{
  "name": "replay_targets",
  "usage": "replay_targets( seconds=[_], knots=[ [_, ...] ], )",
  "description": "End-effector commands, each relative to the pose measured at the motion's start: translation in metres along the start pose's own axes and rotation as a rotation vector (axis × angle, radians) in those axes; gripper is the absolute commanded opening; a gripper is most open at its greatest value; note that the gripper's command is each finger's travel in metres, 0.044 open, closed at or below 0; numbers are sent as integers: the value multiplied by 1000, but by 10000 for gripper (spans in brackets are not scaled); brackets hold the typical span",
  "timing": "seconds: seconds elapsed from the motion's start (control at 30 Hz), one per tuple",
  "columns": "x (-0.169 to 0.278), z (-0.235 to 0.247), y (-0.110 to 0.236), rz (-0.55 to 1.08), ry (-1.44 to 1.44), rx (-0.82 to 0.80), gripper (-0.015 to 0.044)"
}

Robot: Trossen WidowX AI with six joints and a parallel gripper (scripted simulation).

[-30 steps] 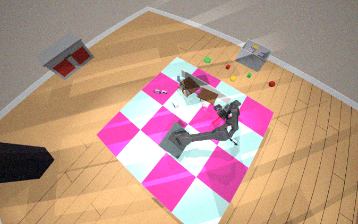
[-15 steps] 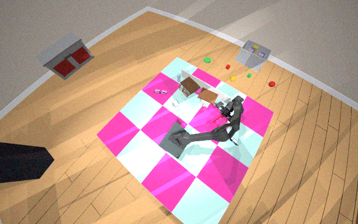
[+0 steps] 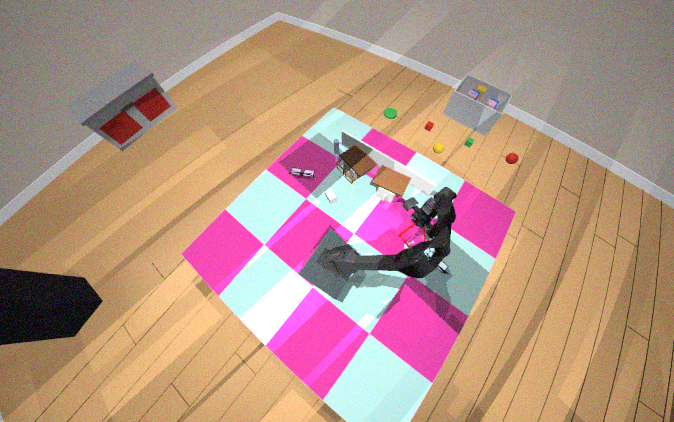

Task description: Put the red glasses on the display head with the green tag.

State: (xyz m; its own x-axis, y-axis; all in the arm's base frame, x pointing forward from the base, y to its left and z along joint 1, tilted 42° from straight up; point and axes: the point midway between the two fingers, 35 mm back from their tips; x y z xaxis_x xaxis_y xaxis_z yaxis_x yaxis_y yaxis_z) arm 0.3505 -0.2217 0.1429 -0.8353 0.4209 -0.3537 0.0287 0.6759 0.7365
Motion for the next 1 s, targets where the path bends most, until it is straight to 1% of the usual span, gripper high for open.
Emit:
replay_targets(
  seconds=[0.0, 0.2, 0.4, 0.53, 0.77, 0.97],
  knots=[
    [14, -8, 0, -1, 1, -1, 0],
    [31, -15, -1, 0, 2, 0, 0],
    [31, -15, -2, 0, 2, 0, 0],
    [30, -15, -16, 0, 2, 0, 0],
    [31, -15, -59, -1, 2, 2, 0],
    [31, -16, -60, -1, 2, 2, 0]
  ],
)
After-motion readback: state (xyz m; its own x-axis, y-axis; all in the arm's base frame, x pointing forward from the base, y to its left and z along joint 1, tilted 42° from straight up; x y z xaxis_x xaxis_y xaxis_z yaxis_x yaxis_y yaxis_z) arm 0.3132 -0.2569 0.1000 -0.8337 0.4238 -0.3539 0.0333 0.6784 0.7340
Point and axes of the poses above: the point midway between the two fingers, 35 mm back from their tips, its own y axis back along the fingers, its own z axis across the jaws, x = y × z, and after that the axes turned 8 degrees about -y, right-handed
